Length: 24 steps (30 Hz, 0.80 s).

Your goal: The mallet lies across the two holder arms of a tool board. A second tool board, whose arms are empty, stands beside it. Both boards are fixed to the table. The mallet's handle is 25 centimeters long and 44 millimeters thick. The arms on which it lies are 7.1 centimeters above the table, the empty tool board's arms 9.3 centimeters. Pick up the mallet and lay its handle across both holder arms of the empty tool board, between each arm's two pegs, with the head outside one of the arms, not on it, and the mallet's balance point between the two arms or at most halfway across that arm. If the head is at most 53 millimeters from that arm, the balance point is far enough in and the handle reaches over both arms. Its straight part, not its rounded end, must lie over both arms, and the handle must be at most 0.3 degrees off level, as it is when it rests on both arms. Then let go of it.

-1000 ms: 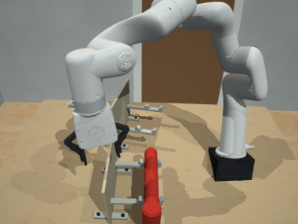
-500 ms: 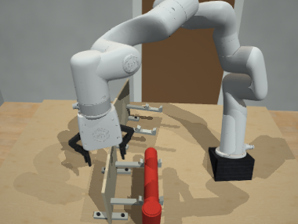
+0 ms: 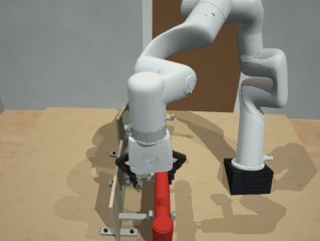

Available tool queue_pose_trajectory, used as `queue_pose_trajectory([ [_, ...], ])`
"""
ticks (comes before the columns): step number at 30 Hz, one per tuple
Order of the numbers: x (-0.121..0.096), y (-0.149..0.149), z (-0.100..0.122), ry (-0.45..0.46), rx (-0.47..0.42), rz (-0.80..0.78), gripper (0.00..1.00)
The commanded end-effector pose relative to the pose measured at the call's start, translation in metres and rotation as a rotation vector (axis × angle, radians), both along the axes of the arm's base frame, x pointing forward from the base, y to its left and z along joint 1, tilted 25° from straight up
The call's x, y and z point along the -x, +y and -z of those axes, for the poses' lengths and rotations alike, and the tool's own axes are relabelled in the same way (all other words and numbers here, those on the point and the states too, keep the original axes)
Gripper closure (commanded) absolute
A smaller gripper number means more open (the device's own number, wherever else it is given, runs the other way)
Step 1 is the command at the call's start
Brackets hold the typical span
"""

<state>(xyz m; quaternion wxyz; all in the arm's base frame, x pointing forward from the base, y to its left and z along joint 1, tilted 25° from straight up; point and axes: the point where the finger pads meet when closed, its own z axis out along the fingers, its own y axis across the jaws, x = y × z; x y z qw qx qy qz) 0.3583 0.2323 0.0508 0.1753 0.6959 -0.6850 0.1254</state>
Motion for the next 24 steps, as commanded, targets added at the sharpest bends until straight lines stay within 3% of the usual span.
queue_pose_trajectory([
  [1, 0.028, -0.004, 0.006, -0.064, 0.009, 0.043, 0.0],
  [14, 0.028, -0.005, 0.008, -0.064, 0.01, 0.043, 0.0],
  [24, 0.032, -0.039, 0.082, -0.061, 0.01, 0.044, 0.0],
])
